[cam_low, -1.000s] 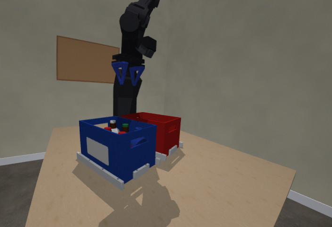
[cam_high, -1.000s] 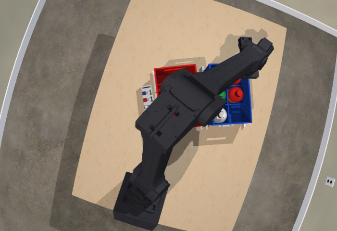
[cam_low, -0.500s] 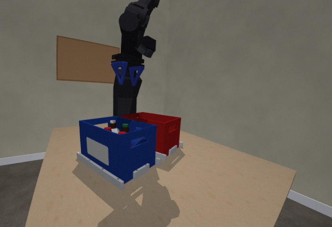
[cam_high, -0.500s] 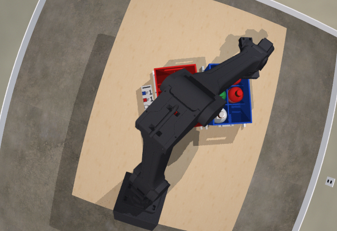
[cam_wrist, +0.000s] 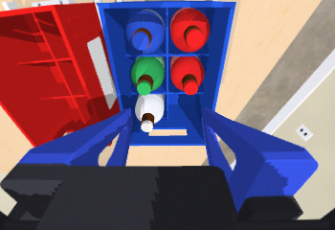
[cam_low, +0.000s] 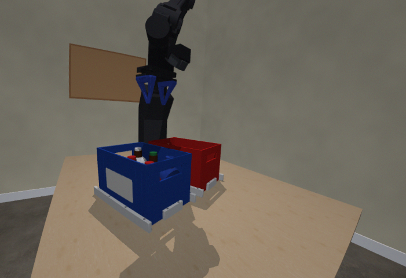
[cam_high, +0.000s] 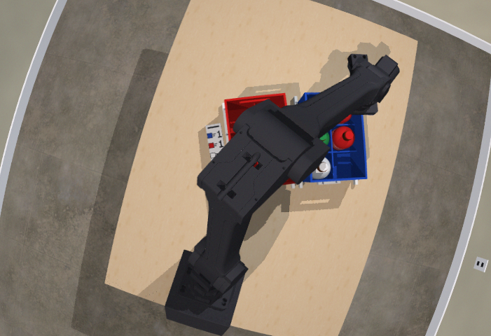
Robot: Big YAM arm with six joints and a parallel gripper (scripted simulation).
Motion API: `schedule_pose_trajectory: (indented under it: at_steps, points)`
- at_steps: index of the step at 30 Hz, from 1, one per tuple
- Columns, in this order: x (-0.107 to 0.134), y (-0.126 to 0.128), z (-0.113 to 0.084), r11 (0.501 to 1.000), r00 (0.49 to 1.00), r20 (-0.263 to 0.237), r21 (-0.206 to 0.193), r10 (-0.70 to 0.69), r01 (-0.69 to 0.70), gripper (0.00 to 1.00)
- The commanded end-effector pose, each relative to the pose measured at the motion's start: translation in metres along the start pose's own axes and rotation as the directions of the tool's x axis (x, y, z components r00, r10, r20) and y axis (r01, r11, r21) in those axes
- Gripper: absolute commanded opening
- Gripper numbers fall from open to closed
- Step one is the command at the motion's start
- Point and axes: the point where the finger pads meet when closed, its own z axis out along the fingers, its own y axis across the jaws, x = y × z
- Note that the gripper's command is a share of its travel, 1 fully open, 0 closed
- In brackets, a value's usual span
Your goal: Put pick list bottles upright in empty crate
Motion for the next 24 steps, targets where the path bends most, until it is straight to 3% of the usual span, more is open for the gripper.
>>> schedule_pose_trajectory:
  at_steps: [1, 22, 23, 24]
  points:
    - [-0.011, -0.008, -0.01, 1.0, 1.0, 0.023, 0.022, -0.01, 0.009, 0.61]
    - [-0.01, -0.008, -0.009, 1.0, 1.0, 0.023, 0.022, -0.01, 0.009, 0.61]
    - [-0.003, 0.006, 0.014, 0.999, 1.0, 0.0, -0.006, 0.031, -0.031, 0.61]
    - [-0.005, 0.008, 0.018, 0.998, 0.998, 0.0, -0.005, 0.065, -0.065, 0.61]
